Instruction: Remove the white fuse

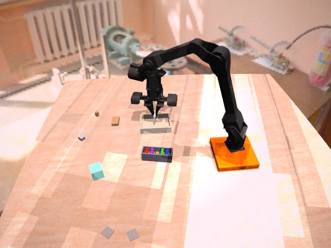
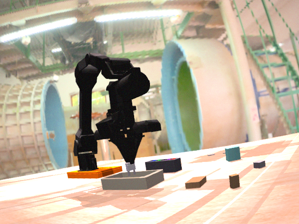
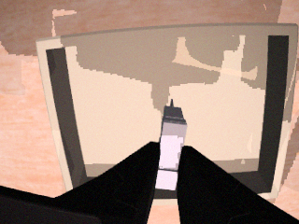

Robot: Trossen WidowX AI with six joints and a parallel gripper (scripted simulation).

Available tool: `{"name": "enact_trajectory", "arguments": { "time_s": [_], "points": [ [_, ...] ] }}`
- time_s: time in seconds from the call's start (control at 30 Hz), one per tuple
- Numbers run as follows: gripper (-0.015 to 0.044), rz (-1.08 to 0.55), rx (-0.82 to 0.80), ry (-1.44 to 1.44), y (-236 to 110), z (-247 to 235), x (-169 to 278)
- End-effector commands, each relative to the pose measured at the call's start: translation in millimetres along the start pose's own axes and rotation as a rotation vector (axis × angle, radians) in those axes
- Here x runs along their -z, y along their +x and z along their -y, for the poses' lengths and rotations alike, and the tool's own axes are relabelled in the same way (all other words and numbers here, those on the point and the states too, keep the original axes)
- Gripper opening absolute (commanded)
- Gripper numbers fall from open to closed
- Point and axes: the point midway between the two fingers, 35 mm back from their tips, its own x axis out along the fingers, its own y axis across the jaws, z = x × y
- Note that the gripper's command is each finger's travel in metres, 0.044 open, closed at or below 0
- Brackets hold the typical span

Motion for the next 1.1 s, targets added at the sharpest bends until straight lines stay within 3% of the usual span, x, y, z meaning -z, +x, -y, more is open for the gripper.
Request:
{"name": "enact_trajectory", "arguments": {
  "time_s": [0.0, 0.4, 0.57, 1.07],
  "points": [
    [0.0026, 0.0, 0.0, 0.0, 0, 0, 0],
    [0.033, 0.0, 0.0, 0.0, -2, 0, 0],
    [0.033, 0.0, 0.004, -0.003, -36, 1, 0],
    [0.033, -0.001, 0.003, 0.0, -34, 1, 1]
  ]
}}
